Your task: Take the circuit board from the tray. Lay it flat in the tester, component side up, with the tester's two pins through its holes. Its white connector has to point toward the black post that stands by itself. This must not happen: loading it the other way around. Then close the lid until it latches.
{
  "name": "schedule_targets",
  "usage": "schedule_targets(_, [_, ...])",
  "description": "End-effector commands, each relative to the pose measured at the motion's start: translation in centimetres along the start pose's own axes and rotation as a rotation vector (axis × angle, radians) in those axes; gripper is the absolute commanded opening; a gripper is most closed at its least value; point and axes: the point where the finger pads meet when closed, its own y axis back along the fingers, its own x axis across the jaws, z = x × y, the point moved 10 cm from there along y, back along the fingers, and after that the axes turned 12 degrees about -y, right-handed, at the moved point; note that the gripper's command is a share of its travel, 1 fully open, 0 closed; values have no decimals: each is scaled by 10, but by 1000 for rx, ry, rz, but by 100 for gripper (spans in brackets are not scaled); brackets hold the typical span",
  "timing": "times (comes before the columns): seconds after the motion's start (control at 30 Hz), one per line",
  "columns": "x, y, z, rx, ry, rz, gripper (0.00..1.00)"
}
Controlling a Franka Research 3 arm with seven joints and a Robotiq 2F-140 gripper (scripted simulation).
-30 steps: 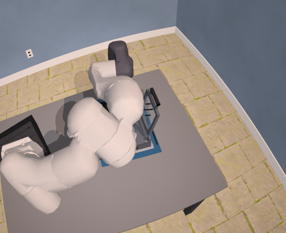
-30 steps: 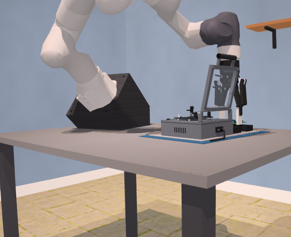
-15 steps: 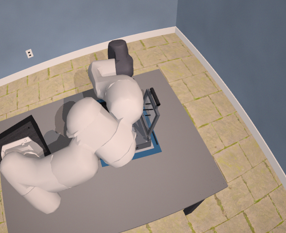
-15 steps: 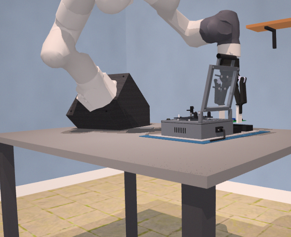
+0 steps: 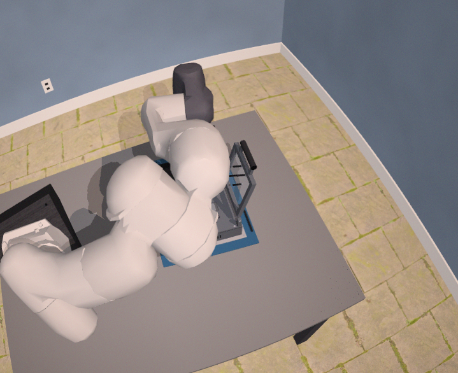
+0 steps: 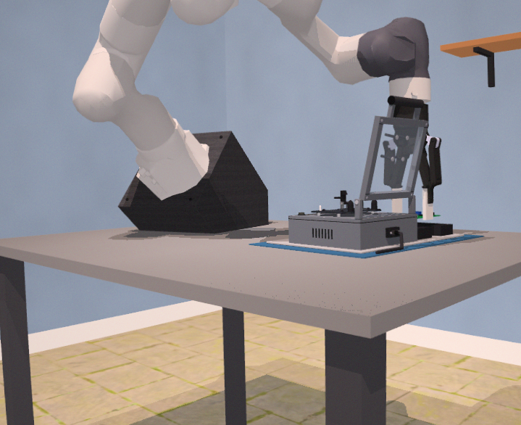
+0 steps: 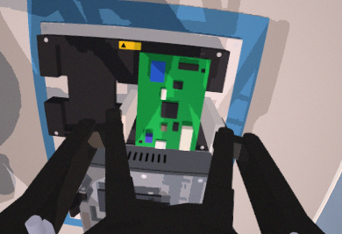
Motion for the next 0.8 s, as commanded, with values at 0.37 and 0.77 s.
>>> schedule_targets(0.37, [-1, 20, 1, -2, 4, 0, 46])
schedule_targets(0.77, [-1, 54, 0, -2, 4, 0, 46])
